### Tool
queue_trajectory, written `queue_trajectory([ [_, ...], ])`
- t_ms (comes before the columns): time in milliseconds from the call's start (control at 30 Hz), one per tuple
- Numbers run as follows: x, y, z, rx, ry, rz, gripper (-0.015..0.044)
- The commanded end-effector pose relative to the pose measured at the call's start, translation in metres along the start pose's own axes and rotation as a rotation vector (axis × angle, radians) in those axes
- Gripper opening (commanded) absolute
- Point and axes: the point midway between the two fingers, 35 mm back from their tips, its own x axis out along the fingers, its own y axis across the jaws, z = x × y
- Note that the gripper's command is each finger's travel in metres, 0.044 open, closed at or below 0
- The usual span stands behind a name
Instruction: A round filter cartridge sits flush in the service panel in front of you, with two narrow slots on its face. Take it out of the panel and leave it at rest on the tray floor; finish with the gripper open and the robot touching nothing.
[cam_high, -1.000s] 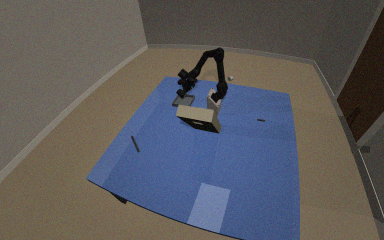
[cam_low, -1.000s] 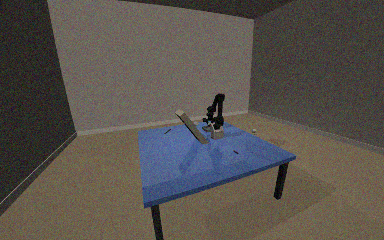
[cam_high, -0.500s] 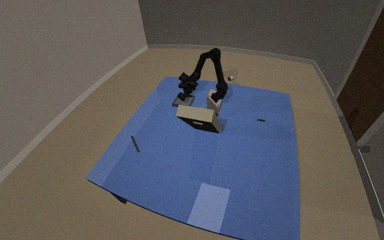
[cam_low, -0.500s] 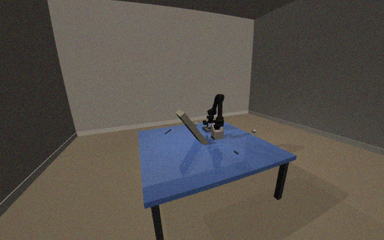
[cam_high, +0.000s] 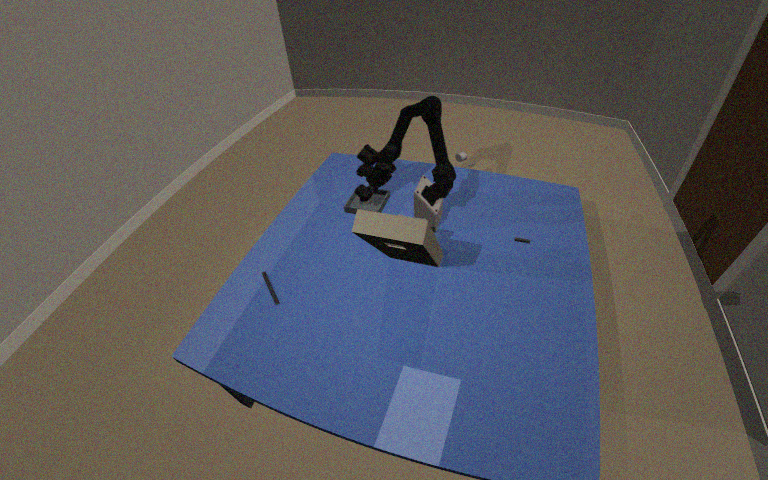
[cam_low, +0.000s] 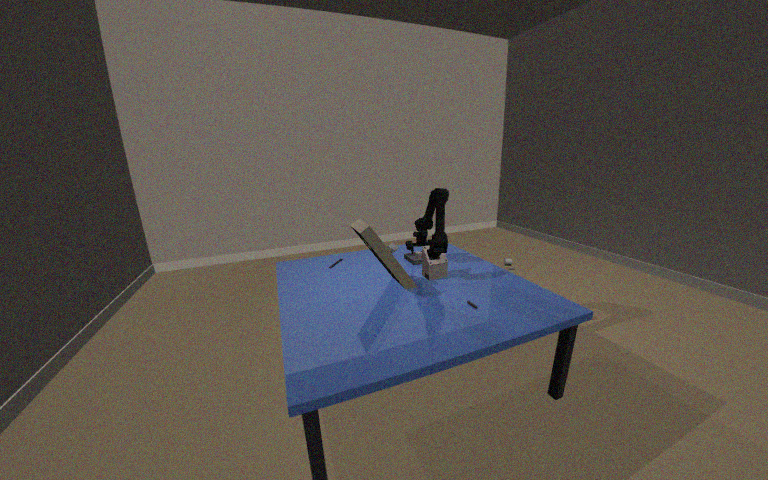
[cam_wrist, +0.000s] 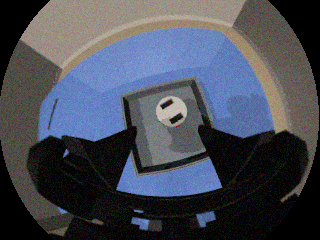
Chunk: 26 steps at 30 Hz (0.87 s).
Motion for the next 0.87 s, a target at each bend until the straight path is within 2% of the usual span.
queue_trajectory([
  [0,-0.016,0.000,0.013,0.001,-0.006,0.001,0.0440],
  [100,-0.052,0.001,0.031,0.001,-0.004,0.001,0.0440],
  [167,-0.061,0.001,0.035,0.001,-0.004,0.001,0.0440],
  [233,-0.061,0.001,0.035,0.001,-0.004,0.001,0.0440],
  [267,-0.047,0.000,0.030,-0.004,-0.008,-0.004,0.0440],
  [833,-0.047,0.000,0.030,-0.004,-0.008,-0.004,0.0440],
])
